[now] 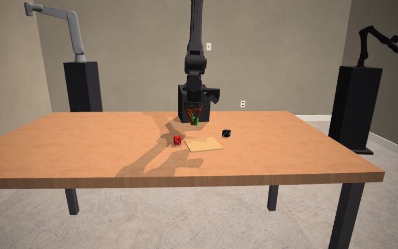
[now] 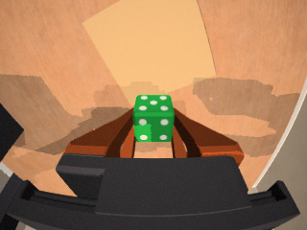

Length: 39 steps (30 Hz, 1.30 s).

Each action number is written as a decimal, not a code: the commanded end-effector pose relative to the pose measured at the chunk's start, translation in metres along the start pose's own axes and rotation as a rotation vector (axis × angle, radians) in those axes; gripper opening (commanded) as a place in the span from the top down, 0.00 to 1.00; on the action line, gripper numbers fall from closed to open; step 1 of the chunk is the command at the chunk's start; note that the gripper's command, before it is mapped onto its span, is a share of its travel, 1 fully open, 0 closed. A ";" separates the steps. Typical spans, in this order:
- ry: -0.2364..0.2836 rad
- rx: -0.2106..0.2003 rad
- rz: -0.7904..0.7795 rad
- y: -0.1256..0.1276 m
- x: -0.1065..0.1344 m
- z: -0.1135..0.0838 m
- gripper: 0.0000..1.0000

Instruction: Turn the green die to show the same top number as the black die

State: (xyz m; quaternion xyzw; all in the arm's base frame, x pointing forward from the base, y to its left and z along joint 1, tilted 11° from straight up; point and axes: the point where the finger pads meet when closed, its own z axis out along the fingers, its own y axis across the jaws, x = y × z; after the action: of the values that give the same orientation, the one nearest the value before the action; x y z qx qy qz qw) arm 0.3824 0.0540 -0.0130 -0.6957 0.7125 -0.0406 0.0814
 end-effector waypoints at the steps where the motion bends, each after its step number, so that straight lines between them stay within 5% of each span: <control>1: -0.008 0.021 -0.190 -0.019 -0.020 -0.005 0.75; 8: -0.010 0.024 -0.283 -0.020 -0.034 -0.005 0.75; 12: 0.050 0.005 -0.252 -0.017 -0.031 -0.001 0.75; 14: 0.153 -0.015 -0.236 -0.013 -0.028 0.005 0.75; 17: 0.391 -0.022 -0.218 -0.009 -0.023 0.010 0.75; 20: 0.642 0.032 -0.222 -0.009 -0.023 0.006 0.75; 23: 0.807 0.110 -0.240 -0.013 -0.029 -0.002 0.75; 28: 0.863 0.134 -0.227 -0.017 -0.023 -0.005 0.75; 31: 0.852 0.158 -0.224 -0.020 -0.029 -0.013 0.75; 39: 0.851 0.142 -0.218 -0.017 -0.028 0.006 0.75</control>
State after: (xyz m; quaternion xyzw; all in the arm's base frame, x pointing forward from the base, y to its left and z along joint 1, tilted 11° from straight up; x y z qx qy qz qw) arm 0.3898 0.0769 -0.0108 -0.6921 0.5864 -0.3763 -0.1887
